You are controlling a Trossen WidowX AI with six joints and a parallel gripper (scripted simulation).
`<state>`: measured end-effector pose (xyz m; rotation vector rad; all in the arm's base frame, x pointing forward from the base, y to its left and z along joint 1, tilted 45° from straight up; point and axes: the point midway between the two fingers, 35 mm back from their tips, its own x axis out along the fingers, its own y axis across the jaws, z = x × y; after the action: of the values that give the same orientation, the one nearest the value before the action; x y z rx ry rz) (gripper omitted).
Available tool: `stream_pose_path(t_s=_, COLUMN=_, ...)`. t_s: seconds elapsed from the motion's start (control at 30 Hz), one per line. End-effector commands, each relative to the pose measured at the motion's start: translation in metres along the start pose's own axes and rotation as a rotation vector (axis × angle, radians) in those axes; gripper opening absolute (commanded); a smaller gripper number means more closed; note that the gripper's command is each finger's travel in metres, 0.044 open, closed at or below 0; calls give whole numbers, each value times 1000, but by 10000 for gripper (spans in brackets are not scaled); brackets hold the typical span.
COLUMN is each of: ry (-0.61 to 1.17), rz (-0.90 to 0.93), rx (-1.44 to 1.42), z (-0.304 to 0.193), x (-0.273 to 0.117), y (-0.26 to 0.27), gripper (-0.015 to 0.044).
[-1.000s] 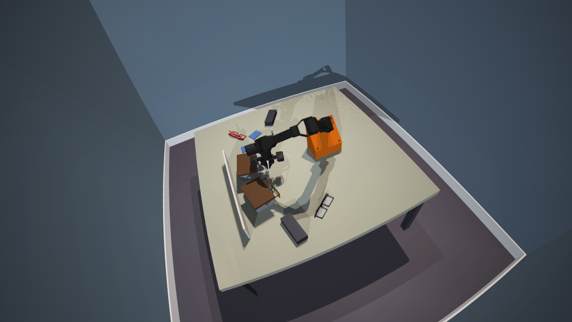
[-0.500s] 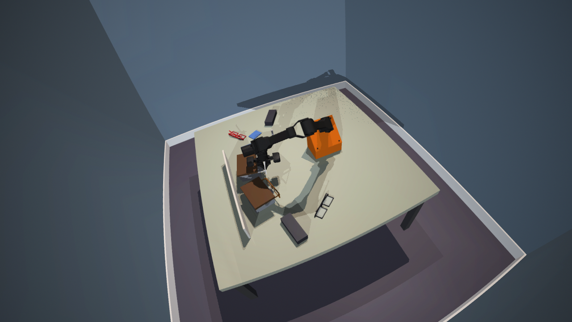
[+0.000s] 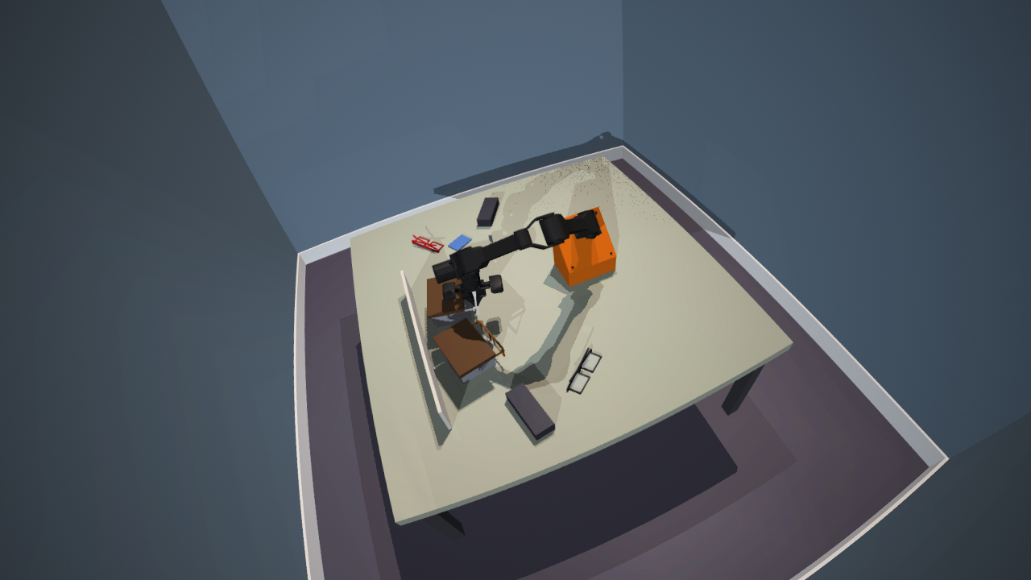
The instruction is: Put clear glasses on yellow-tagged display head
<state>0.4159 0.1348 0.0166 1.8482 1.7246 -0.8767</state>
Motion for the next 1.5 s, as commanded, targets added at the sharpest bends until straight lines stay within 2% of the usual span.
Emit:
stream_pose_path(t_s=0.0, ry=2, rz=6, rx=-4, z=0, x=-2, y=3, gripper=0)
stream_pose_path(t_s=0.7, ry=2, rz=6, rx=-4, z=-1, x=4, y=2, gripper=0)
stream_pose_path(t_s=0.83, ry=2, rz=5, rx=-9, z=-2, x=3, y=2, gripper=105)
stream_pose_path(t_s=1.13, ry=1, rz=2, rx=-9, z=-1, x=2, y=2, gripper=107)
stream_pose_path(t_s=1.33, ry=-3, rz=-50, rx=-7, z=0, x=-30, y=4, gripper=107)
stream_pose_path(t_s=1.47, ry=-2, rz=-53, rx=-7, z=0, x=-32, y=4, gripper=107)
